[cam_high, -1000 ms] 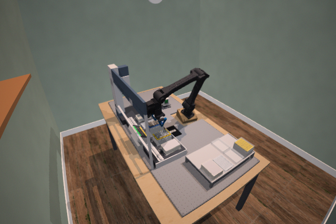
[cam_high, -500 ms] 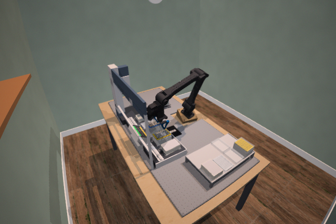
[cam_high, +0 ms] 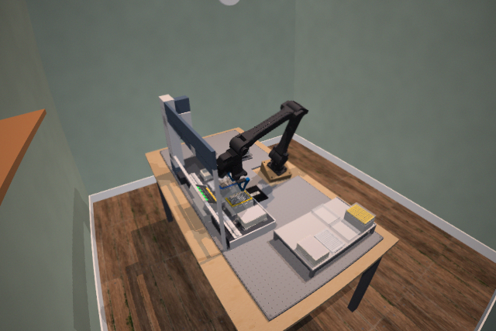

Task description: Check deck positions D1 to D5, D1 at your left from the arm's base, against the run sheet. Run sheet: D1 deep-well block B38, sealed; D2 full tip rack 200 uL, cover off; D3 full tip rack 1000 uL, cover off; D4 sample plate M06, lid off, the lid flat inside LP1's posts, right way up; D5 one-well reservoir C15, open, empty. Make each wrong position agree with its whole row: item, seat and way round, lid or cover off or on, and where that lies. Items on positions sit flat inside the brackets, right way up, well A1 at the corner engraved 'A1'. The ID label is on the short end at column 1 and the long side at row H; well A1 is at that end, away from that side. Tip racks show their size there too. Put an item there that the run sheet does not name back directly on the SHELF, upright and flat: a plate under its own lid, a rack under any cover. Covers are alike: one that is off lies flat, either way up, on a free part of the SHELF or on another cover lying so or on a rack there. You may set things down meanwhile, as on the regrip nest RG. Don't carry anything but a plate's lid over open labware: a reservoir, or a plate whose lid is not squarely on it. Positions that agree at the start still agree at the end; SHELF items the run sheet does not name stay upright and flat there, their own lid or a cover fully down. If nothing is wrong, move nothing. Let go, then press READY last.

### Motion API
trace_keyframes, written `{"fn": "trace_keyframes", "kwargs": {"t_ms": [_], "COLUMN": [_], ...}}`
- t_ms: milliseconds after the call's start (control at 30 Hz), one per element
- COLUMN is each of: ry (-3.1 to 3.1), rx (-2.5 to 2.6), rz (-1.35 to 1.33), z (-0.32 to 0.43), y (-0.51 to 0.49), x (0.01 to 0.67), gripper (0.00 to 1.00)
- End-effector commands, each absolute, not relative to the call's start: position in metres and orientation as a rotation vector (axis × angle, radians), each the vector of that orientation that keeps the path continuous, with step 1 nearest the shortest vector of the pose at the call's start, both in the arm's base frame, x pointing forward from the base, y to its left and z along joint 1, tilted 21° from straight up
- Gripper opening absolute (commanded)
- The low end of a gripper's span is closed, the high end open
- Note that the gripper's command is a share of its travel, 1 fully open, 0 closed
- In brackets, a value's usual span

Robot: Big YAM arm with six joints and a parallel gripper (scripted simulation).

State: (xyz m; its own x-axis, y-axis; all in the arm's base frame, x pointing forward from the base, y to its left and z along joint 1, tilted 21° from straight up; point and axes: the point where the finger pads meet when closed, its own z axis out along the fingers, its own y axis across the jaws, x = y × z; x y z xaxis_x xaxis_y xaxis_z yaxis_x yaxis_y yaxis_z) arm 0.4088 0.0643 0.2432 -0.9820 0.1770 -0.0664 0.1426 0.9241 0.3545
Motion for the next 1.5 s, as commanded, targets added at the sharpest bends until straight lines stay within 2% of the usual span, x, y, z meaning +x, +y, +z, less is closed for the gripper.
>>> {"fn": "trace_keyframes", "kwargs": {"t_ms": [0, 333, 1233, 1467], "ry": [2.936, 2.936, 2.936, 2.933], "rx": [0.243, 0.243, 0.241, 0.244], "rz": [0.537, 0.537, 0.555, 0.556], "z": [0.264, 0.264, 0.314, 0.310], "y": [0.064, 0.064, 0.188, 0.180], "x": [0.418, 0.418, 0.439, 0.434], "gripper": [1.00, 1.00, 1.00, 1.00]}}
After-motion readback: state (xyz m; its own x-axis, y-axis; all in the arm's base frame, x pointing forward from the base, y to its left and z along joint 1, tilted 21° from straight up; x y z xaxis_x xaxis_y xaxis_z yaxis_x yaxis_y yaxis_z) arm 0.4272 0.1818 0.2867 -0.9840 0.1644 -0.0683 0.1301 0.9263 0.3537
